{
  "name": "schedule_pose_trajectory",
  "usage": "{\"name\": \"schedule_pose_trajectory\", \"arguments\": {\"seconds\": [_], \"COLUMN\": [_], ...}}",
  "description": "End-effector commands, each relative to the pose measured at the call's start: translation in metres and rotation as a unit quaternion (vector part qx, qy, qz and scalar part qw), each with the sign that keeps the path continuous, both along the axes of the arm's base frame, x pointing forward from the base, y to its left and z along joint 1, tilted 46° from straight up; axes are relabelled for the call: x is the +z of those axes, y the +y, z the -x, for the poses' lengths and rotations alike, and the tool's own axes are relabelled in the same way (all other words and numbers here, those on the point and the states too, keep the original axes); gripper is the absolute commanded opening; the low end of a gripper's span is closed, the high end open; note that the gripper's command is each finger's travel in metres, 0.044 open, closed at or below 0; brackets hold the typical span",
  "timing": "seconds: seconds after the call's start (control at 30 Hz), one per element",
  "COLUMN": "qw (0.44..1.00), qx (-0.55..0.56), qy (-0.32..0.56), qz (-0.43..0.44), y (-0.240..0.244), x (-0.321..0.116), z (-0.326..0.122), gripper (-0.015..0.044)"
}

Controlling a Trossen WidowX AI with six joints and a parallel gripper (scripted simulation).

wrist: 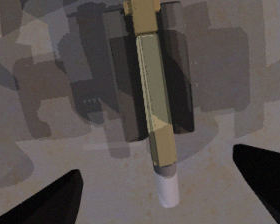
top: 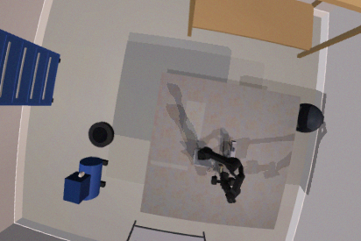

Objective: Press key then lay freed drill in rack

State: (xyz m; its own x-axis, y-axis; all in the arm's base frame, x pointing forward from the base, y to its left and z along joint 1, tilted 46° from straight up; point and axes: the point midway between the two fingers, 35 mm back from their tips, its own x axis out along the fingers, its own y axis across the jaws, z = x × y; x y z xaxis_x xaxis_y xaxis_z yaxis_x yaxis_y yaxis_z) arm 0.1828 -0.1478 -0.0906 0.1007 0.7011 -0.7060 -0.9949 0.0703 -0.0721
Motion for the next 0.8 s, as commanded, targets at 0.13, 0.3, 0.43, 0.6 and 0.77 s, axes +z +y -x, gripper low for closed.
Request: {"name": "schedule_pose_trajectory", "arguments": {"seconds": [0.13,0.3,0.43,0.6,0.77], "qw": [1.000,1.000,0.999,0.994,0.981], "qx": [0.003,0.003,-0.028,-0.088,-0.141], "qy": [-0.003,-0.003,0.009,0.032,0.060], "qz": [0.006,0.006,0.017,0.059,0.120], "y": [-0.024,-0.032,-0.037,-0.067,-0.100], "x": [0.020,0.027,0.019,0.015,0.010], "z": [0.001,0.001,0.014,0.052,0.114], "gripper": [0.0440,0.0440,0.0440,0.0440,0.0440]}}
